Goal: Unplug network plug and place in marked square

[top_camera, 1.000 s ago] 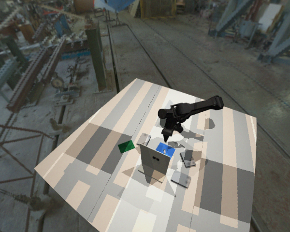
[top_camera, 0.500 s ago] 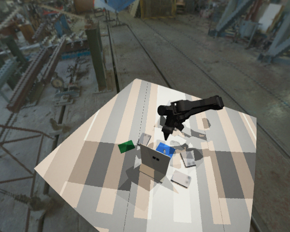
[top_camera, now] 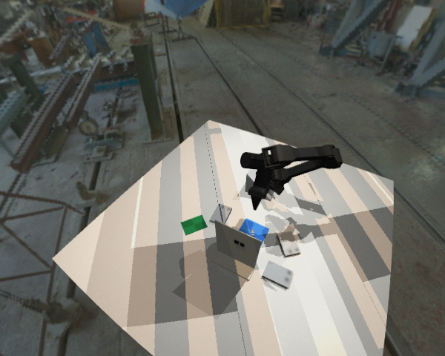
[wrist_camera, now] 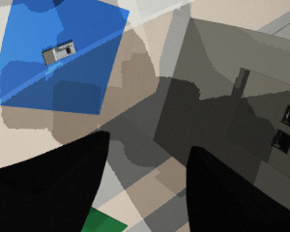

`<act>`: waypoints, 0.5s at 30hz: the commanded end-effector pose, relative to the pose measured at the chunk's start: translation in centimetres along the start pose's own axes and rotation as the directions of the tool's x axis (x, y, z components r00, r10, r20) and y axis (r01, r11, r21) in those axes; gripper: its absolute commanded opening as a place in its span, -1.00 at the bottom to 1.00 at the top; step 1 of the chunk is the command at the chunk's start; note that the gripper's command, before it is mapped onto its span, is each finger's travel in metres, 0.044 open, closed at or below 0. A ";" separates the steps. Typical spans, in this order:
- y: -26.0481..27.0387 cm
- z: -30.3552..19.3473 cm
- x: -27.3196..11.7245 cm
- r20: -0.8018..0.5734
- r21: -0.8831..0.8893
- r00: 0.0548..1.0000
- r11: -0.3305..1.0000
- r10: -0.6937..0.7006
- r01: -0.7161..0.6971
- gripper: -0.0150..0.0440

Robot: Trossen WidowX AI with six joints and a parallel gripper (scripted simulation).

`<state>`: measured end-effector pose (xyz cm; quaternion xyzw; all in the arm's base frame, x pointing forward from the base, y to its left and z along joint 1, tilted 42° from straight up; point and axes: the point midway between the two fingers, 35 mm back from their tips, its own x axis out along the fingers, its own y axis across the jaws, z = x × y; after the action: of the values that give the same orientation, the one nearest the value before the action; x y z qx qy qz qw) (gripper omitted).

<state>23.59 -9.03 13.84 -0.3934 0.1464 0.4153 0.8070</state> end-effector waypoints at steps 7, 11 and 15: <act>-1.4 0.0 -2.3 0.006 -0.009 1.000 1.000 0.006 -0.006 0.04; -1.9 0.1 -3.2 0.011 -0.014 1.000 1.000 0.005 -0.005 0.04; -2.4 0.3 -4.1 0.015 -0.019 1.000 1.000 0.004 -0.004 0.04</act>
<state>23.12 -11.34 16.91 -0.3973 0.1385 0.4189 0.8047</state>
